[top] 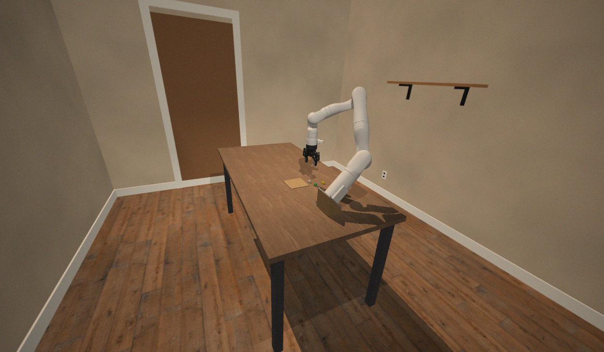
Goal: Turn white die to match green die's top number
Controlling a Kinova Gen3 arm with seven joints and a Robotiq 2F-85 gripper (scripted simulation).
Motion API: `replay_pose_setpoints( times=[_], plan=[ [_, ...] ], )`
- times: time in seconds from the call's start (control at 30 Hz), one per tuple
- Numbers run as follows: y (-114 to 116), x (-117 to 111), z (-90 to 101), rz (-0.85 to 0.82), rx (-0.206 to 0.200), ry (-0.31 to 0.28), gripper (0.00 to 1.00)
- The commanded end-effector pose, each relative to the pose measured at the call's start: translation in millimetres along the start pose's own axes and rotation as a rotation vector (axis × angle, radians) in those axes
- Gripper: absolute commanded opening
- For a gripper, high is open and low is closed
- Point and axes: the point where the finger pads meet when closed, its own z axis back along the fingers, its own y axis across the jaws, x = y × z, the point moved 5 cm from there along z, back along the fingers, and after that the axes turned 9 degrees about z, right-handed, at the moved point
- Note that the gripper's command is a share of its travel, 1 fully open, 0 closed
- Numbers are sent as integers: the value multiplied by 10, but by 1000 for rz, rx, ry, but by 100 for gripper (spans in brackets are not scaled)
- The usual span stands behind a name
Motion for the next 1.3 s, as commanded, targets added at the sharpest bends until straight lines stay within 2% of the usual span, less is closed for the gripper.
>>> replay_pose_setpoints(
  times=[0.0, 0.13, 0.27, 0.37, 0.4, 1.27],
  plan=[
    [-3, 4, 4, 15, -7, -2, 100],
    [-7, 1, -38, 14, -8, -1, 100],
    [-14, -16, -421, 14, -8, -1, 100],
    [-6, -16, -531, 15, -7, -2, 100],
    [-6, -16, -531, 15, -7, -2, 31],
    [-6, -16, -531, 15, -7, -2, 31]
  ],
)
